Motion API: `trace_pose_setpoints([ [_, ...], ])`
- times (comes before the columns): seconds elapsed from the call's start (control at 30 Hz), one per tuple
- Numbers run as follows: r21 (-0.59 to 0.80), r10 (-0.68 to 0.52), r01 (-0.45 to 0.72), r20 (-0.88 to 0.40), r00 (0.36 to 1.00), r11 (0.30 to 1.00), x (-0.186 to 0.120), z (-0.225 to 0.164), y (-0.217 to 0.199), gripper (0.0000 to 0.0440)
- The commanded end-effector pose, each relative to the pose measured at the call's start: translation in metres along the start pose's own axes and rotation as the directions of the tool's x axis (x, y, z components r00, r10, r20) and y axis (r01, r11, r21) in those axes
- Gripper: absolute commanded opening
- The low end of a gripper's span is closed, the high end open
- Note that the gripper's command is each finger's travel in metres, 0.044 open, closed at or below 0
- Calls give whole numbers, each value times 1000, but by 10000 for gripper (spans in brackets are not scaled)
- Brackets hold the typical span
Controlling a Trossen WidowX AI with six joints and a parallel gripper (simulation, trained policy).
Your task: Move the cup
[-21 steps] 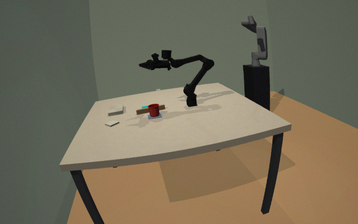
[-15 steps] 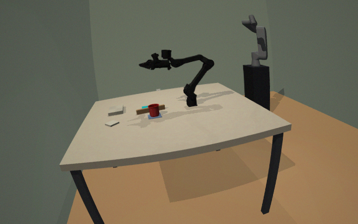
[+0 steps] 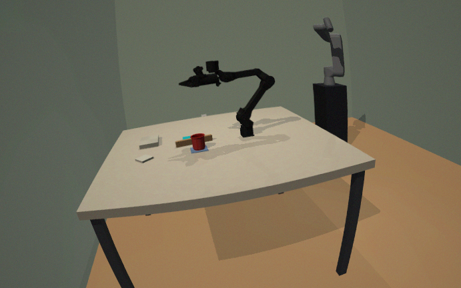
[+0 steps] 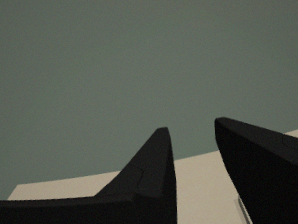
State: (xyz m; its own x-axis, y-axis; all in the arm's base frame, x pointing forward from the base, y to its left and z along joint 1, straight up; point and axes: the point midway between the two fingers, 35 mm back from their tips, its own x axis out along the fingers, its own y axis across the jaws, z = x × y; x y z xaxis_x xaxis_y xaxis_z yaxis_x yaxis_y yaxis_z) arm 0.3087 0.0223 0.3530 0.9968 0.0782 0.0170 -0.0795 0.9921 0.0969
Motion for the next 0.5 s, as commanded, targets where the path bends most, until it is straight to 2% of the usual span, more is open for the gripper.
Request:
trace_pose_setpoints([
  [0.0, 47, 11, -8, -49, 999, 999, 5, -3, 4, 148],
  [0.1, 82, 22, -15, -79, 997, 997, 8, -3, 8, 160],
  [0.47, 214, 56, -13, -197, 979, 977, 16, -4, 22, 144],
])
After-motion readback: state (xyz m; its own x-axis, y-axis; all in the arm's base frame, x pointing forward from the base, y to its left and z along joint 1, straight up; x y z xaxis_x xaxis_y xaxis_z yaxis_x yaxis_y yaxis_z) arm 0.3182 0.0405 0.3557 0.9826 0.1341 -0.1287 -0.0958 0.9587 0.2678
